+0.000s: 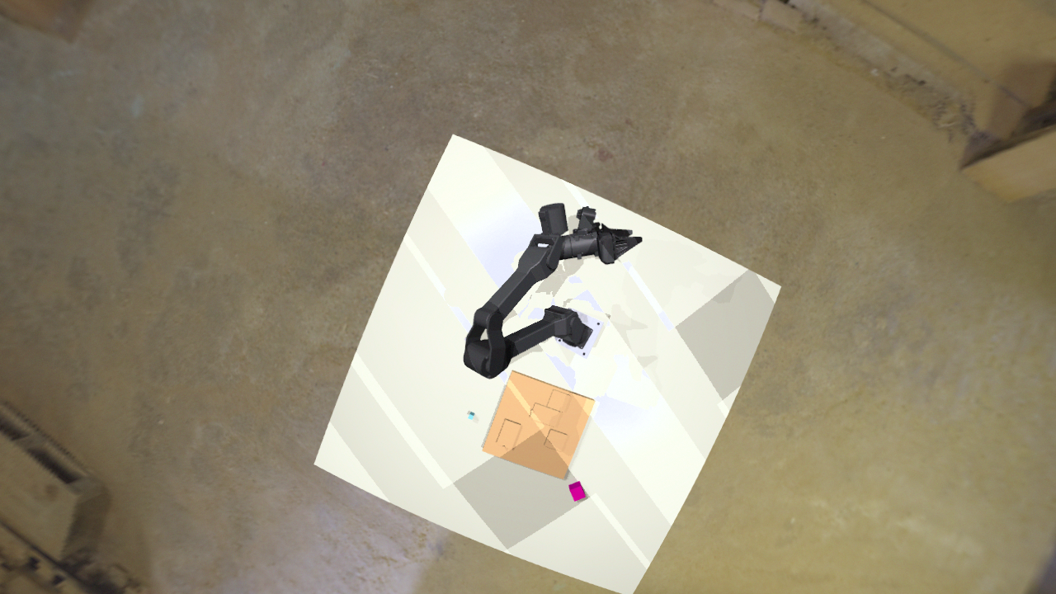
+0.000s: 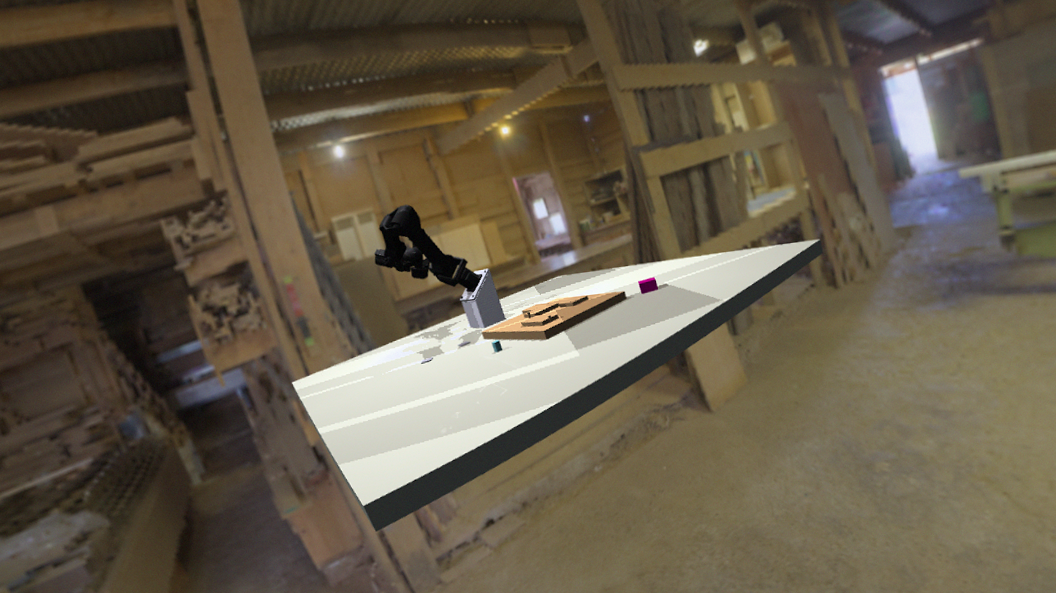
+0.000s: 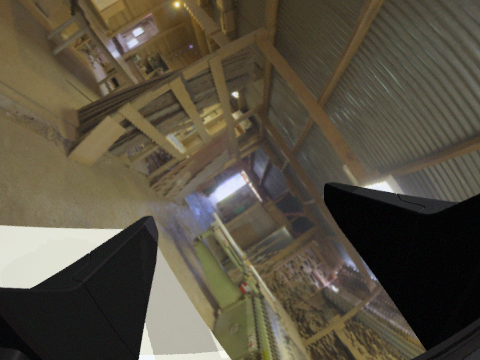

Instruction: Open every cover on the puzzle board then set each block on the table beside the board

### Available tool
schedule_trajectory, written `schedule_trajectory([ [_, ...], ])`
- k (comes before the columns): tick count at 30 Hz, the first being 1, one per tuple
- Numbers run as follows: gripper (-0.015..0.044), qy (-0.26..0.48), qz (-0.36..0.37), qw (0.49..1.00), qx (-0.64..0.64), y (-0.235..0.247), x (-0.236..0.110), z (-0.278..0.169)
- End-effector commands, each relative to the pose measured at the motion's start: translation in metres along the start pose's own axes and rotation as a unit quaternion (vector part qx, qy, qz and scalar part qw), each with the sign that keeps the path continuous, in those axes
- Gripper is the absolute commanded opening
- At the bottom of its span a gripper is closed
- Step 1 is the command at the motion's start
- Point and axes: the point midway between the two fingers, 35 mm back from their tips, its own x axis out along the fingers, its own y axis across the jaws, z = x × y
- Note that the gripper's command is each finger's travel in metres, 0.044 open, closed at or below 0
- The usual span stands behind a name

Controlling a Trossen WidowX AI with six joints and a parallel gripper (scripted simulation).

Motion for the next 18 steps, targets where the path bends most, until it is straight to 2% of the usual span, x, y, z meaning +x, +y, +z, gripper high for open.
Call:
schedule_trajectory([
  [1,0.0374,0.0,0.0,1.0,0.0,0.0,0.0,0.0],
  [15,0.0006,-0.049,0.064,0.996,-0.031,0.035,-0.023,0.023],
  [18,0.0,-0.061,0.079,0.994,-0.039,0.044,-0.03,0.029],
])
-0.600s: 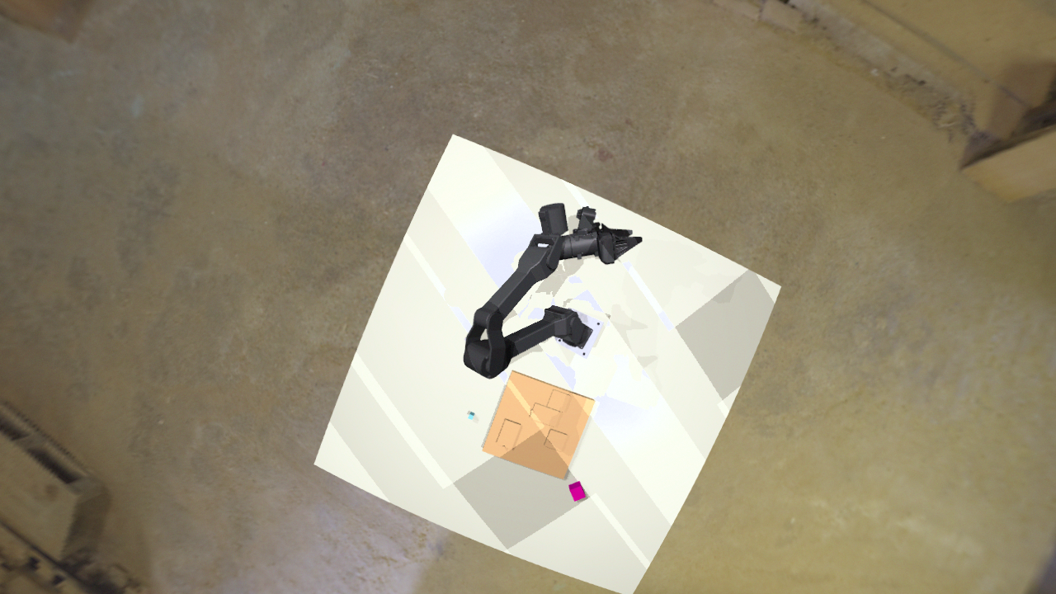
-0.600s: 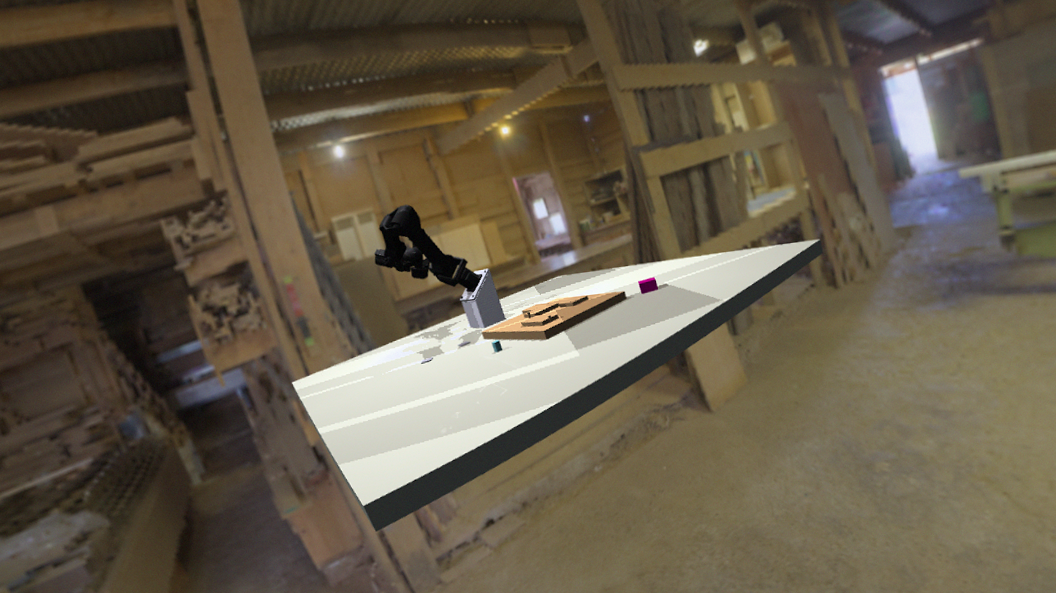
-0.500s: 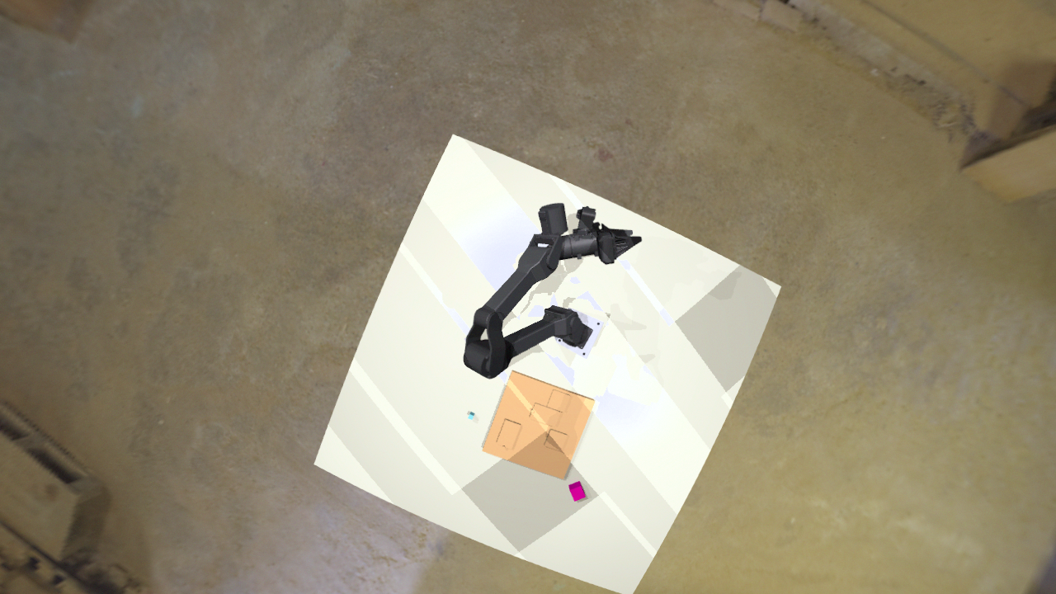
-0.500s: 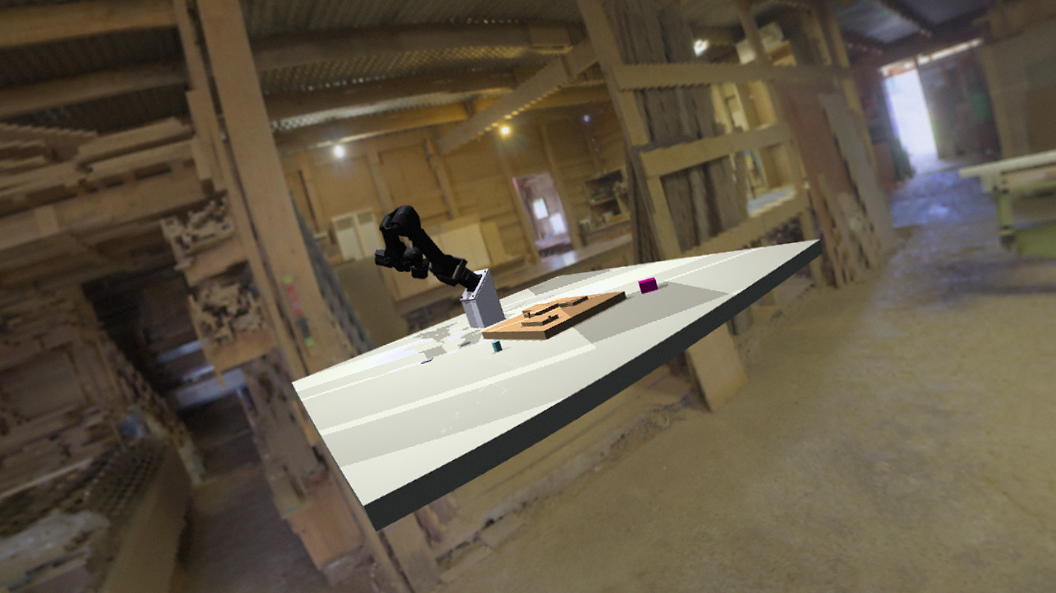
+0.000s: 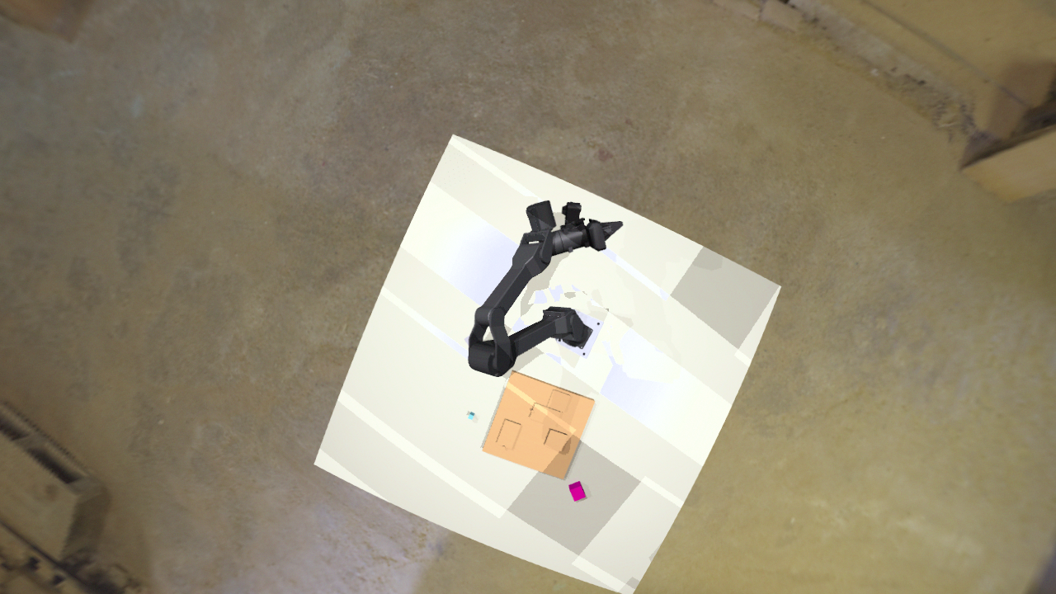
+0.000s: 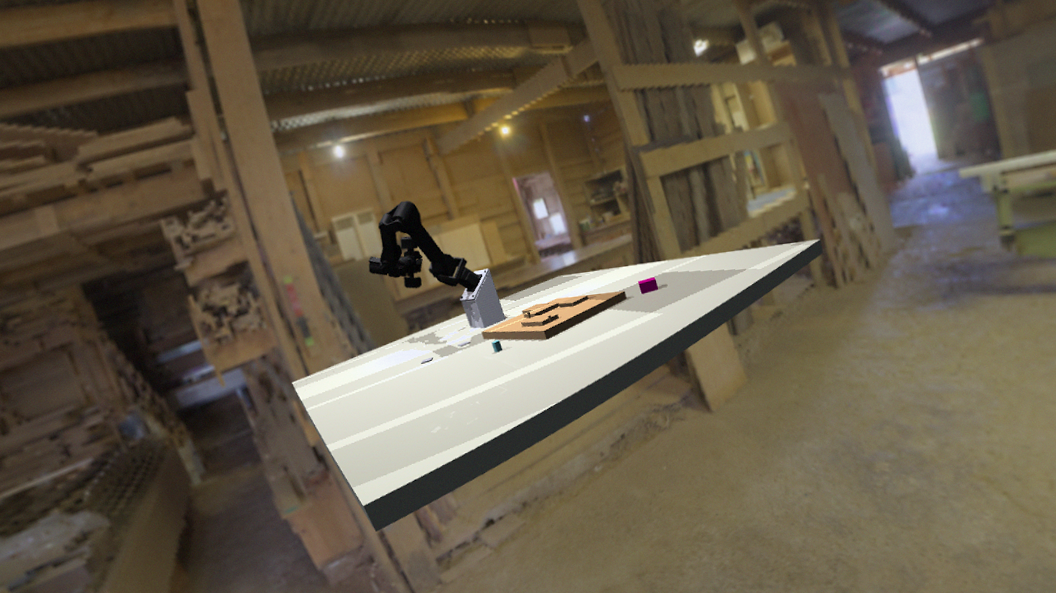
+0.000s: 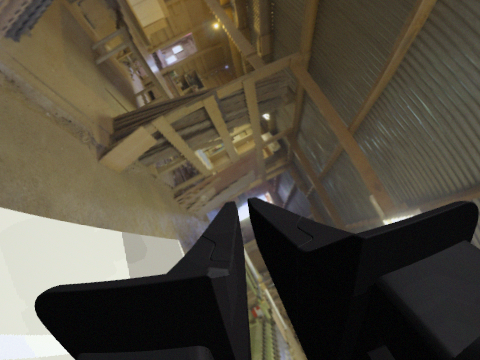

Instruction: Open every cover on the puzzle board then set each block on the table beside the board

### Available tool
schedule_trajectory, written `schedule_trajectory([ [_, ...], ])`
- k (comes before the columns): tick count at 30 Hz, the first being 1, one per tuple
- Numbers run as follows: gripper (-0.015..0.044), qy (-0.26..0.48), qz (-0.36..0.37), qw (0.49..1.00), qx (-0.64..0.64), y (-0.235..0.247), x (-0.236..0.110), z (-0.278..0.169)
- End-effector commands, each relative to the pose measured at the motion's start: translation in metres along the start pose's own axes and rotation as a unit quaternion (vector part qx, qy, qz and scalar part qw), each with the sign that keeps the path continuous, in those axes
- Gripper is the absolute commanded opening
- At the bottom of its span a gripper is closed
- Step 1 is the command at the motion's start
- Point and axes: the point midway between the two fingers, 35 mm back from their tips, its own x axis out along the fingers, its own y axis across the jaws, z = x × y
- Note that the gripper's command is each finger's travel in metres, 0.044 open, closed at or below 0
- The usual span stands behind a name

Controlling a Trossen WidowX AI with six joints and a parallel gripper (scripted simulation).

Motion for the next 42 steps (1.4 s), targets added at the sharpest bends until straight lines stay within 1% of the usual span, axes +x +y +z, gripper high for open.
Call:
schedule_trajectory([
  [1,0.0,-0.015,0.023,1.0,-0.011,0.012,-0.007,0.009],
  [21,0.0,-0.095,0.131,0.985,-0.065,0.074,-0.054,0.042],
  [42,0.0,-0.173,0.242,0.947,-0.123,0.132,-0.124,0.059],
])
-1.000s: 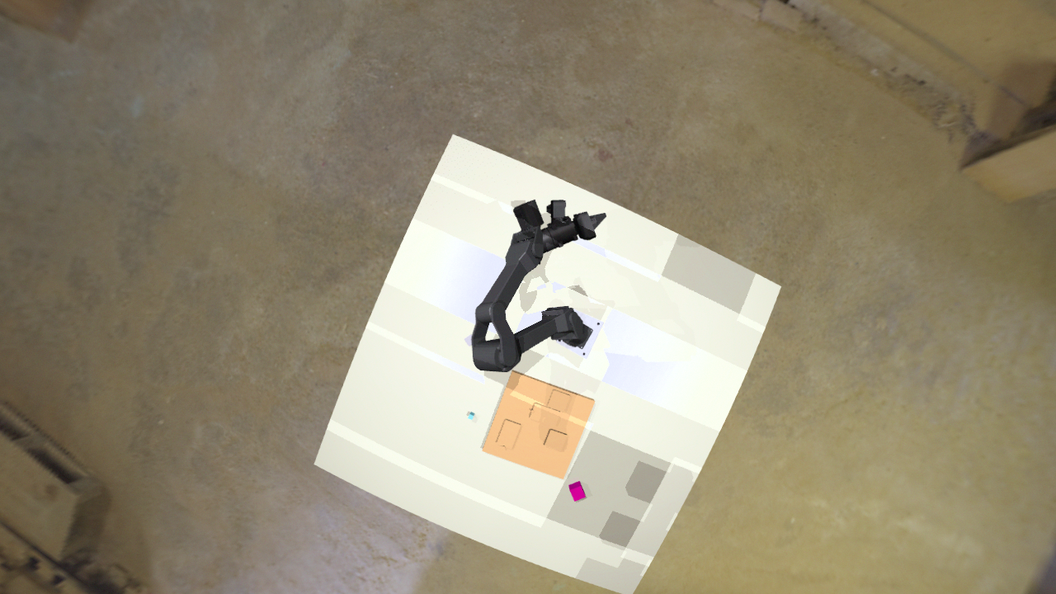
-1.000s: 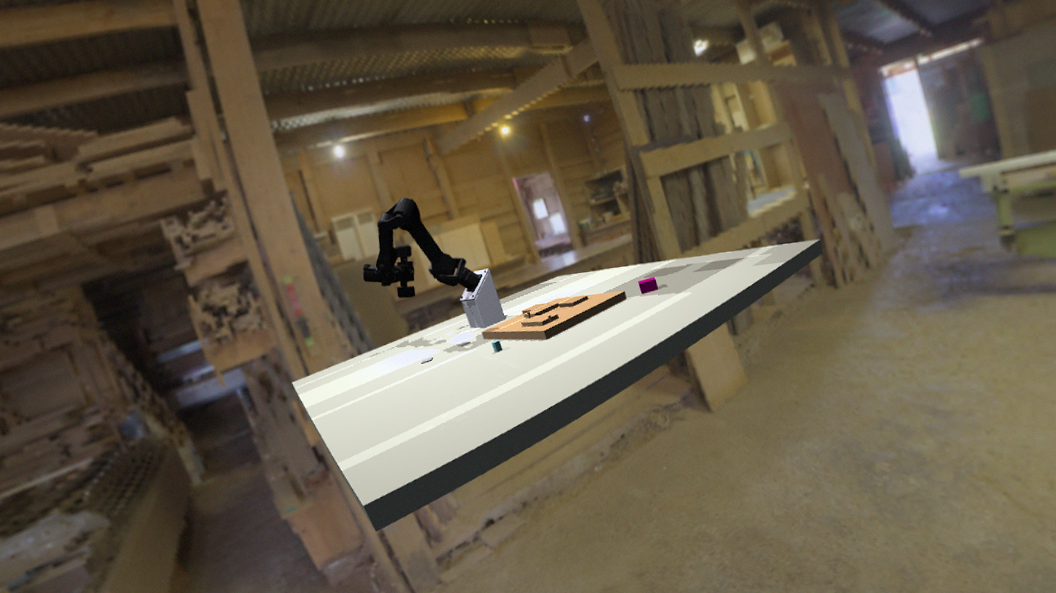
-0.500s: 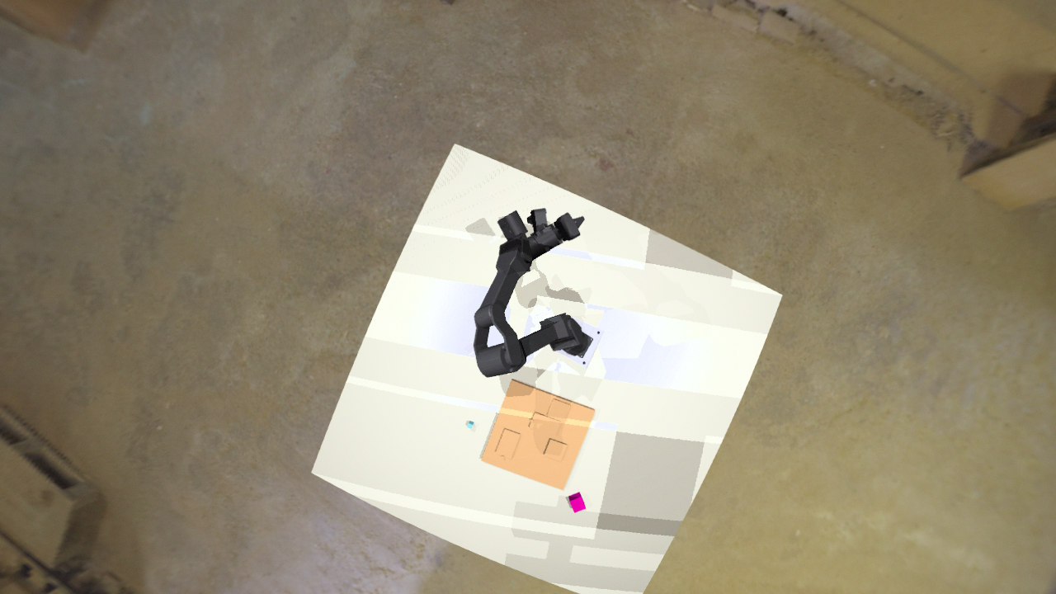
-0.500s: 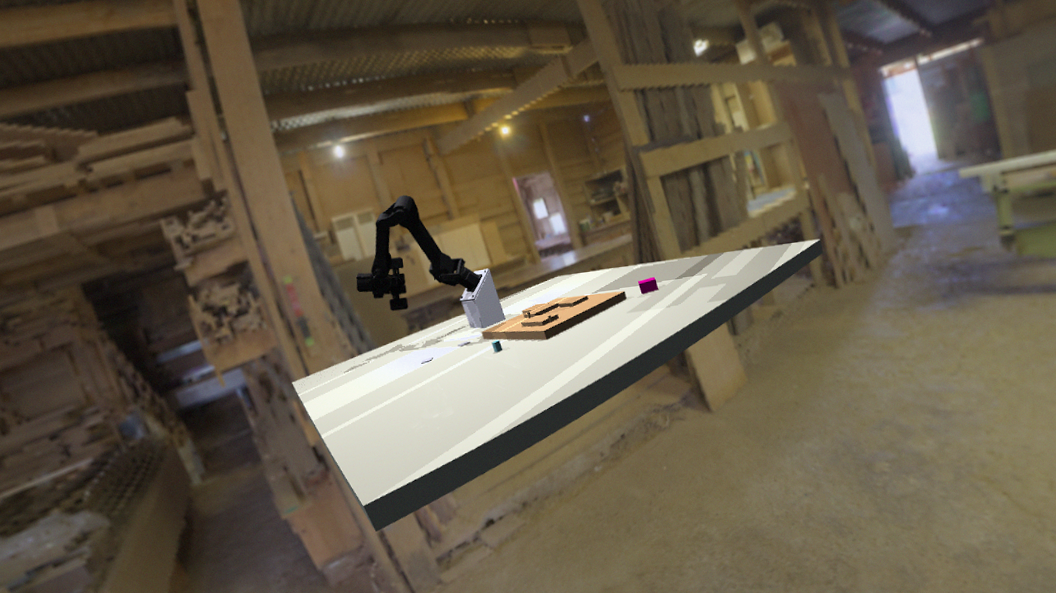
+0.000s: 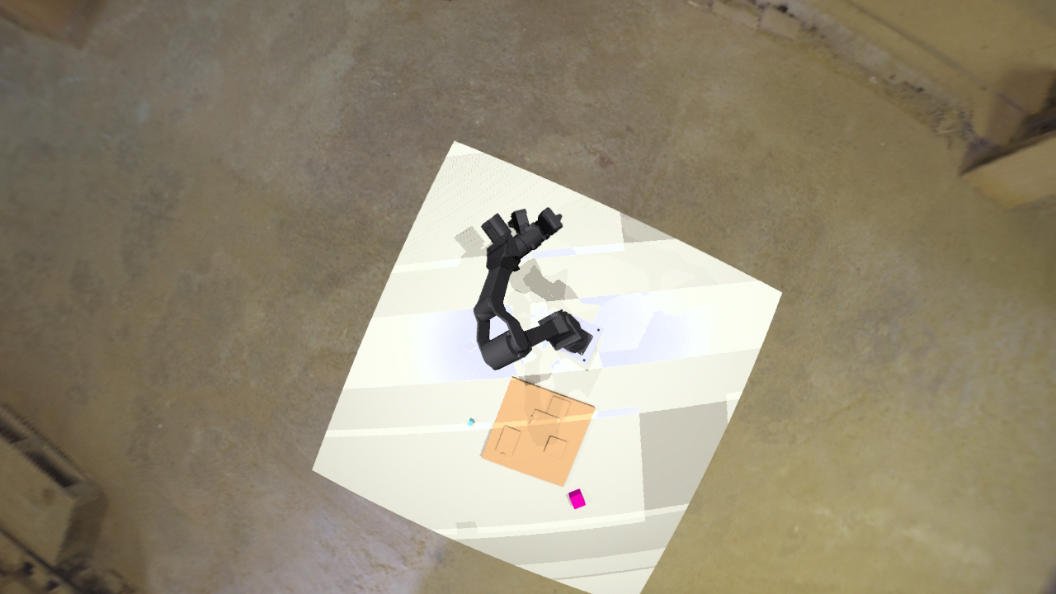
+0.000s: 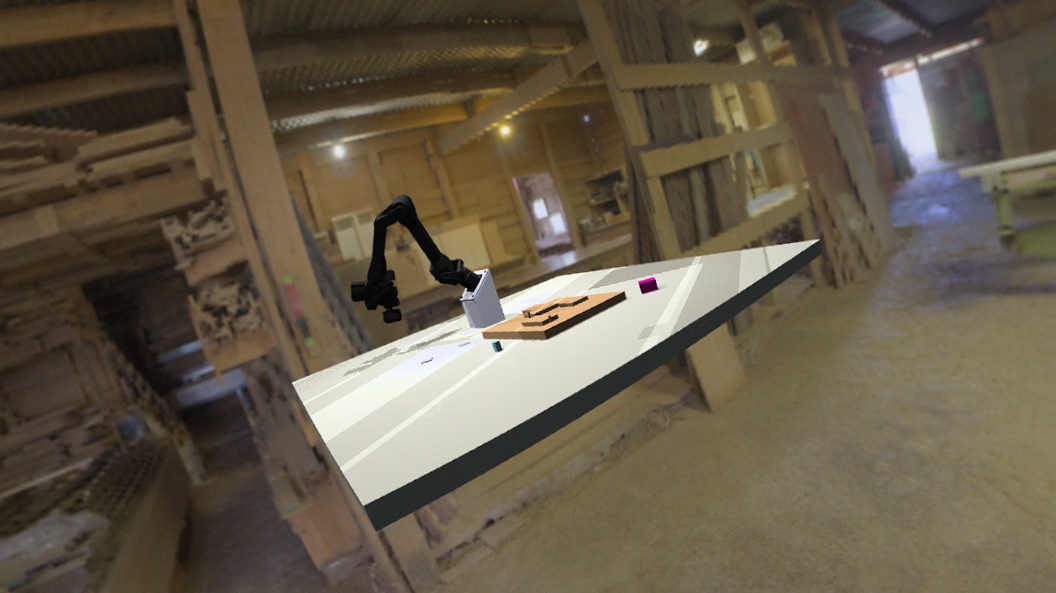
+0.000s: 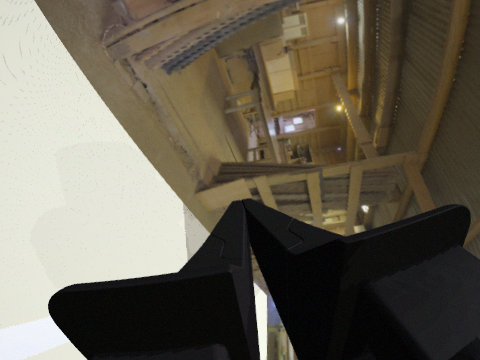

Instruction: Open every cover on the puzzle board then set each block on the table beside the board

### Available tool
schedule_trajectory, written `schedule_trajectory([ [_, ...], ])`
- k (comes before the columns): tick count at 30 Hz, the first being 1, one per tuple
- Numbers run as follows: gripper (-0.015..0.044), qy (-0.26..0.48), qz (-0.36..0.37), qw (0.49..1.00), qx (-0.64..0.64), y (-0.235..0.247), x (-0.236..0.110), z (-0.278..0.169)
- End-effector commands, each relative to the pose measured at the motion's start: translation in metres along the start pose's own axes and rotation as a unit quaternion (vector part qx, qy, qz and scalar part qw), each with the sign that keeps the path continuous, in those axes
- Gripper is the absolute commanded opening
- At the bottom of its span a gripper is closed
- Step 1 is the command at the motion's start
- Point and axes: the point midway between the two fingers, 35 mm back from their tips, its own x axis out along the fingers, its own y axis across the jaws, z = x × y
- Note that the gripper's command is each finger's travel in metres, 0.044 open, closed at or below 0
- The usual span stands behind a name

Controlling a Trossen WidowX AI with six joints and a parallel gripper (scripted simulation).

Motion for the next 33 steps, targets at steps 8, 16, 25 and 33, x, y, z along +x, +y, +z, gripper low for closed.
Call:
schedule_trajectory([
  [8,0.0,-0.041,0.063,0.997,-0.033,0.04,-0.021,0.021],
  [16,0.0,-0.07,0.107,0.99,-0.057,0.068,-0.041,0.033],
  [25,0.0,-0.101,0.157,0.979,-0.084,0.099,-0.068,0.043],
  [33,0.0,-0.129,0.202,0.965,-0.107,0.126,-0.095,0.049],
])
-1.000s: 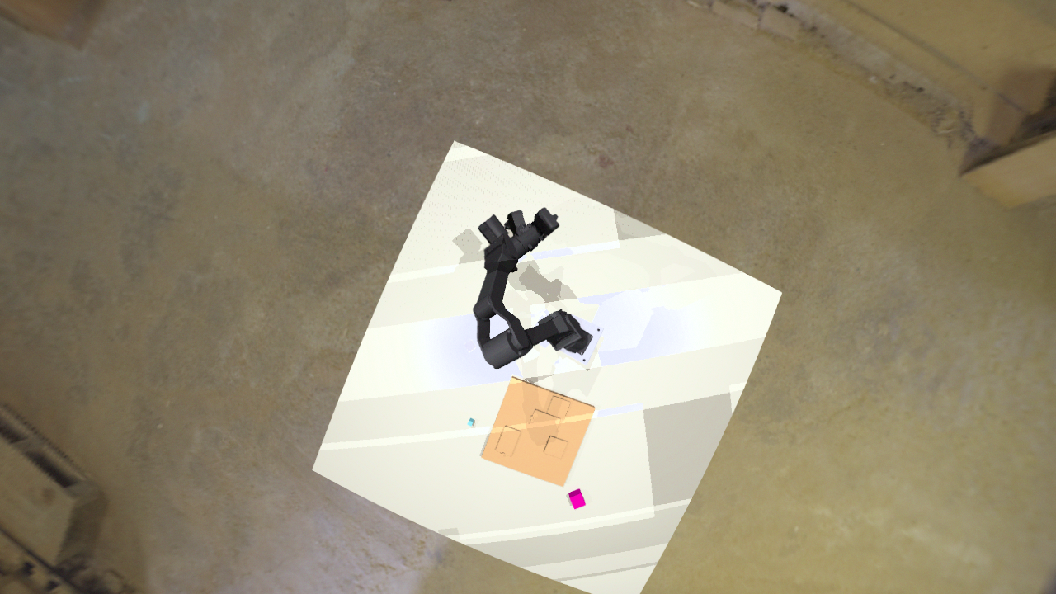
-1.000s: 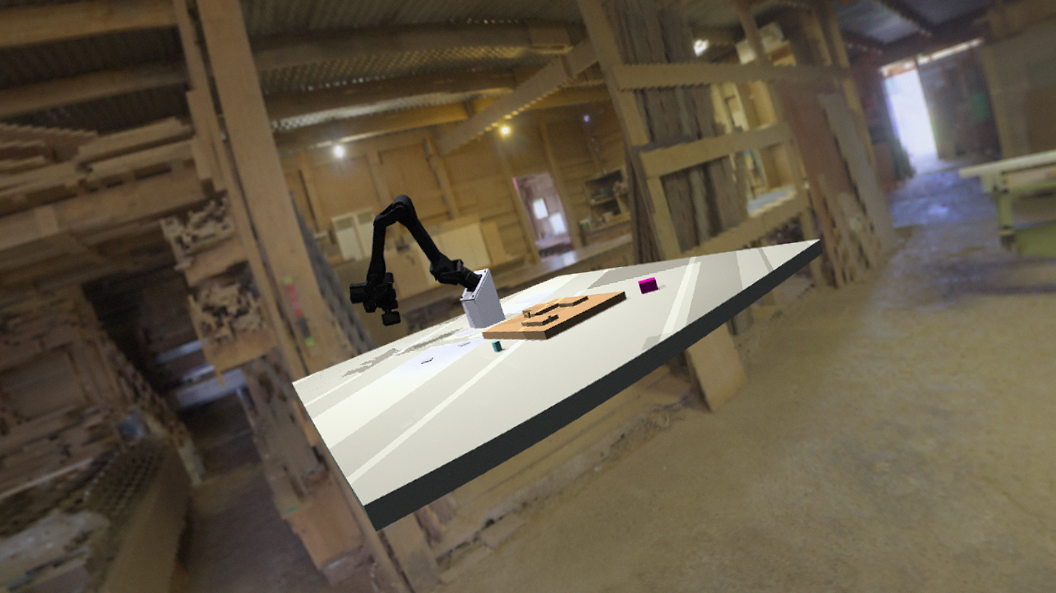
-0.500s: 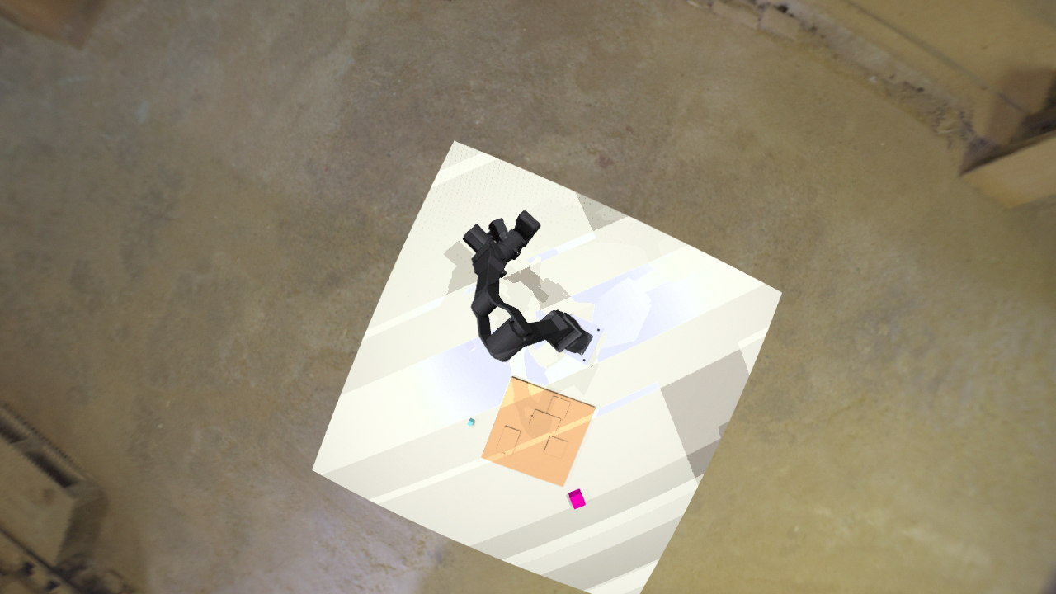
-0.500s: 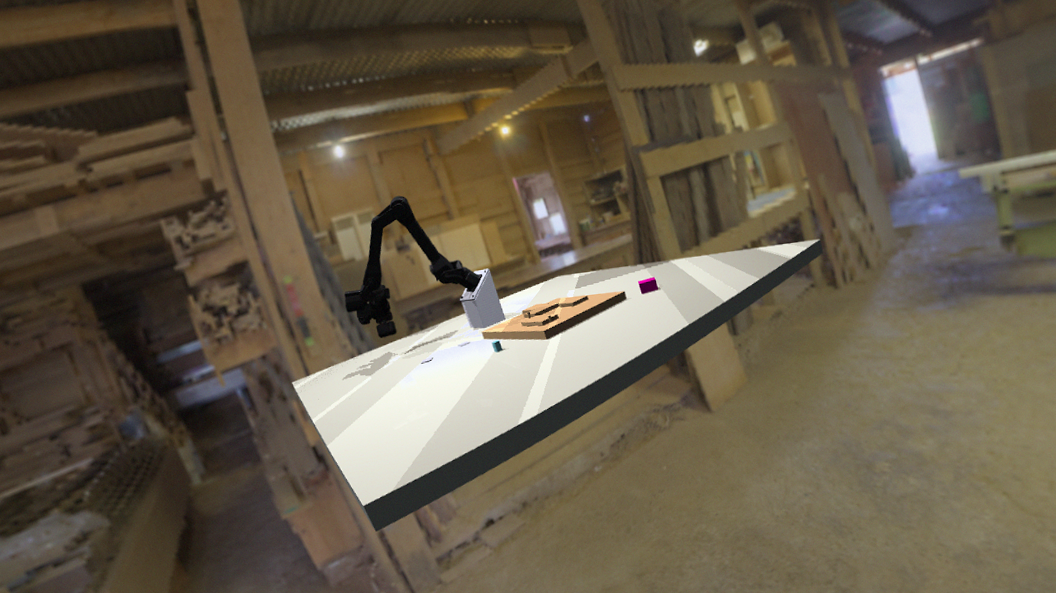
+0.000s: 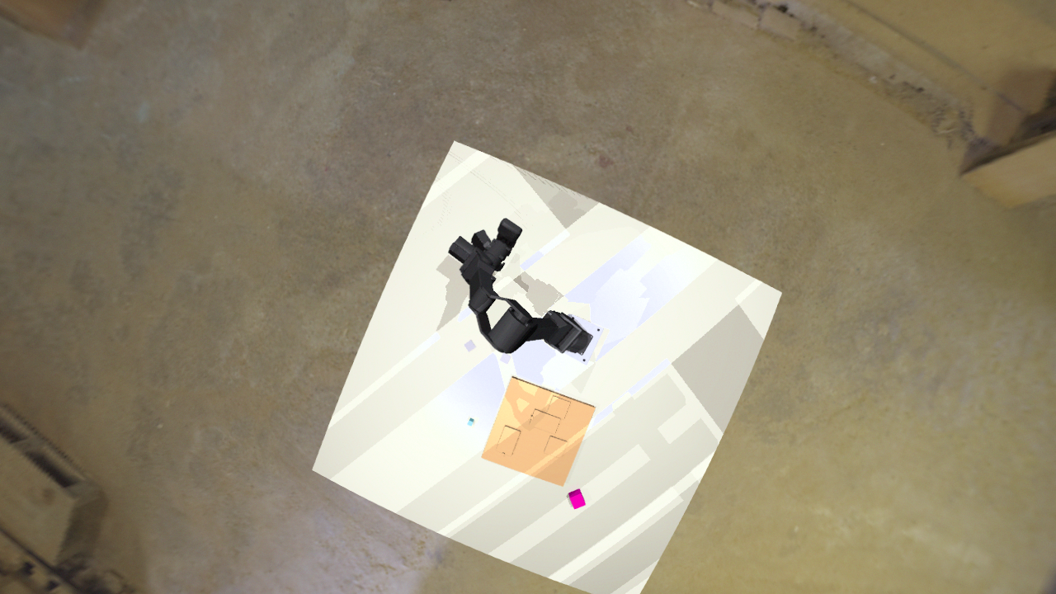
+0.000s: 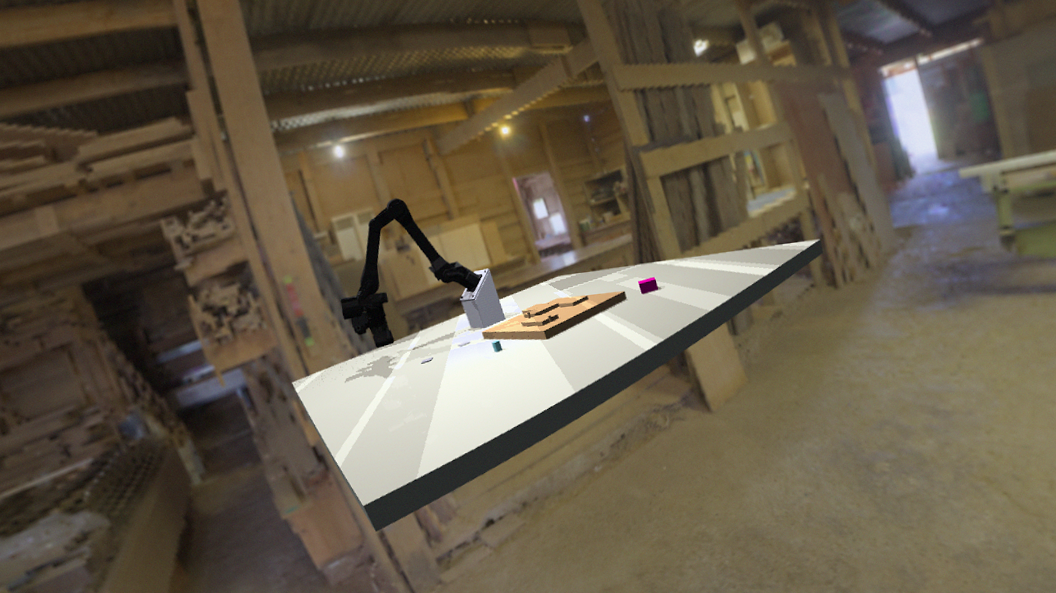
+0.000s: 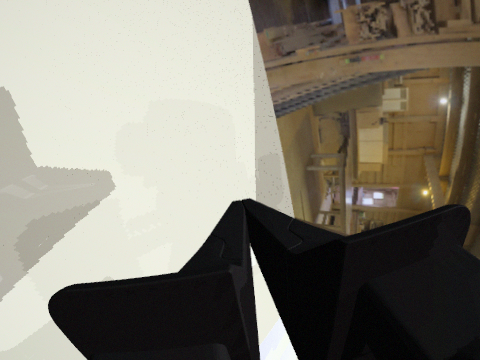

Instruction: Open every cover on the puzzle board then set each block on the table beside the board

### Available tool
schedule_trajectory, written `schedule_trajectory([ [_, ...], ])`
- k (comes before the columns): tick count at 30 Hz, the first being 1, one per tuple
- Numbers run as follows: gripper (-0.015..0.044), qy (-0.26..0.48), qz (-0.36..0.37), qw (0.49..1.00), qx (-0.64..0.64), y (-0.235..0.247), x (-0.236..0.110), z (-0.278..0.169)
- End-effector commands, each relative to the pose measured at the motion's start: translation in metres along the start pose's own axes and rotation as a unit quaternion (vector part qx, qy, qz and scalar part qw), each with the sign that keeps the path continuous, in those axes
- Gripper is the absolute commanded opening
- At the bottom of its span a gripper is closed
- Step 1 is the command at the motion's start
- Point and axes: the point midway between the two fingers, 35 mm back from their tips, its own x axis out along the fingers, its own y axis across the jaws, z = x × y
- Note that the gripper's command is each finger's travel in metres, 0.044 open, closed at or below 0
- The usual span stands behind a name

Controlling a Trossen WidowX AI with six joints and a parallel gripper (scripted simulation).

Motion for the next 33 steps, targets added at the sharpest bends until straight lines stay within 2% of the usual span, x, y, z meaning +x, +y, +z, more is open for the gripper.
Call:
schedule_trajectory([
  [1,0.0,-0.014,0.024,1.0,-0.014,0.016,-0.006,0.008],
  [33,0.0,-0.118,0.206,0.965,-0.113,0.141,-0.095,0.045],
])
